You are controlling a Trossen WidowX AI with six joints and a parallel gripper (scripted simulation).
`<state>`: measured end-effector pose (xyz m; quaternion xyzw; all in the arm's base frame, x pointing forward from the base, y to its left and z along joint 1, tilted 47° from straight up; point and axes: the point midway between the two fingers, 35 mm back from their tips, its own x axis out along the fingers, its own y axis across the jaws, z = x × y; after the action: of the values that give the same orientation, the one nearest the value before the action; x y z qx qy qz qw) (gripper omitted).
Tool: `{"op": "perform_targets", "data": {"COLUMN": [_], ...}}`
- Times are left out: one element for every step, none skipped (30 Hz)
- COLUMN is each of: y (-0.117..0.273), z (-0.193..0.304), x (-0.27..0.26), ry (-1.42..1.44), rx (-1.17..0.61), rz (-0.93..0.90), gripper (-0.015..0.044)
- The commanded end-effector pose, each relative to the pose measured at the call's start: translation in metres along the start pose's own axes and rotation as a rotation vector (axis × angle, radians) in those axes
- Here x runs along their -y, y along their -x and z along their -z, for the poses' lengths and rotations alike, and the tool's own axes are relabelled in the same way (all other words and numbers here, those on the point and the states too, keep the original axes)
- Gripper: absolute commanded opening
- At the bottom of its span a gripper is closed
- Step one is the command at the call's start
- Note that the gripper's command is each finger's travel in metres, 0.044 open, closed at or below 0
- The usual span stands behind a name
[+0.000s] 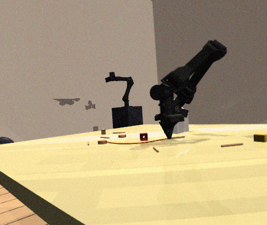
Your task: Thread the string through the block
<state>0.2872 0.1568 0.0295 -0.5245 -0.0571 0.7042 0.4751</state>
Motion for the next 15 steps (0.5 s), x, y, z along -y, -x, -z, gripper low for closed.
{"op": "perform_targets", "data": {"y": [0.006,0.008,0.009,0.010,0.012,0.013,0.014,0.015,0.017,0.018,0.019,0.021,0.022,0.023,0.025], "z": [0.001,0.001,0.001,0.001,0.001,0.001,0.001,0.001,0.001,0.002,0.002,0.002,0.002,0.002,0.002], "x": [0.002,0.002,0.002,0.002,0.002,0.002,0.002,0.002,0.002,0.002,0.002,0.002,0.002,0.002,0.002], "ry": [0.006,0.006,0.006,0.006,0.006,0.006,0.006,0.006,0.006,0.006,0.006,0.006,0.006,0.006,0.006], "rx": [-0.003,-0.003,-0.003,-0.003,-0.003,-0.003,-0.003,-0.003,-0.003,-0.004,-0.004,-0.004,-0.004,-0.004,-0.004], "rz": [0.006,0.006,0.006,0.005,0.005,0.005,0.005,0.005,0.005,0.005,0.005,0.005,0.005,0.005,0.005], "gripper": [0.0000,0.0000,0.0000,0.0000,0.0000,0.0000,0.0000,0.0000,0.0000,0.0000,0.0000,0.0000,0.0000,0.0000,0.0000]}}
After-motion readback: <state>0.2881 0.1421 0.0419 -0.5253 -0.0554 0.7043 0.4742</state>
